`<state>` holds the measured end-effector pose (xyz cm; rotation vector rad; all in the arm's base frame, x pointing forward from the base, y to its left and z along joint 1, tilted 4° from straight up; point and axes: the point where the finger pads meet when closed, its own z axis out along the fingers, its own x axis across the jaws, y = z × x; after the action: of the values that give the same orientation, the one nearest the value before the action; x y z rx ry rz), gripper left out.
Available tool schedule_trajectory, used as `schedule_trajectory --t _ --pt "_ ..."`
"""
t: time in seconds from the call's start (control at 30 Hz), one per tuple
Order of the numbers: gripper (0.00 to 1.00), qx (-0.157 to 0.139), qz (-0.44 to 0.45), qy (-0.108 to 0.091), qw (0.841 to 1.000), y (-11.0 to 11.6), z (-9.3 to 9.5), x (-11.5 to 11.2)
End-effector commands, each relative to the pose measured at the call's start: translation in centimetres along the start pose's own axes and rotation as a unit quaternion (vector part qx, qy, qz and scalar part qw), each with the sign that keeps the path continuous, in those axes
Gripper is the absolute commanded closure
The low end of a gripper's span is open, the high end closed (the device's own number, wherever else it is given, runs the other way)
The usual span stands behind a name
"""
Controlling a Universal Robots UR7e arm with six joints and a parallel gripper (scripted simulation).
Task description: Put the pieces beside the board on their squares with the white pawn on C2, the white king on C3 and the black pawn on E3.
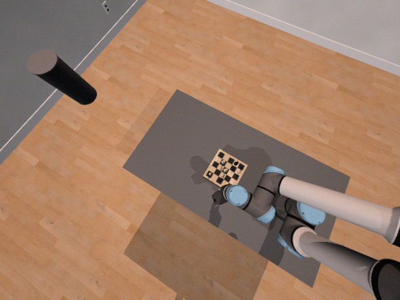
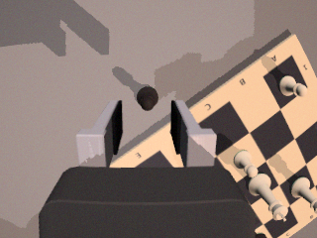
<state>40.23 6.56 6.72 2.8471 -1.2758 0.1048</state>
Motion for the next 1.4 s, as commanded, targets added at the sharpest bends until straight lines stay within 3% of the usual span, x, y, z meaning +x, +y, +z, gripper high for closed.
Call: schedule_trajectory --t 0.0,0.57,1.37 --pt "0.32 0.000 0.000 0.000 1.000 0.0 0.7 0.0" --pt "0.32 0.000 0.000 0.000 1.000 0.0 2.2 0.1" --pt "0.32 0.000 0.000 0.000 1.000 0.0 2.3 0.1"
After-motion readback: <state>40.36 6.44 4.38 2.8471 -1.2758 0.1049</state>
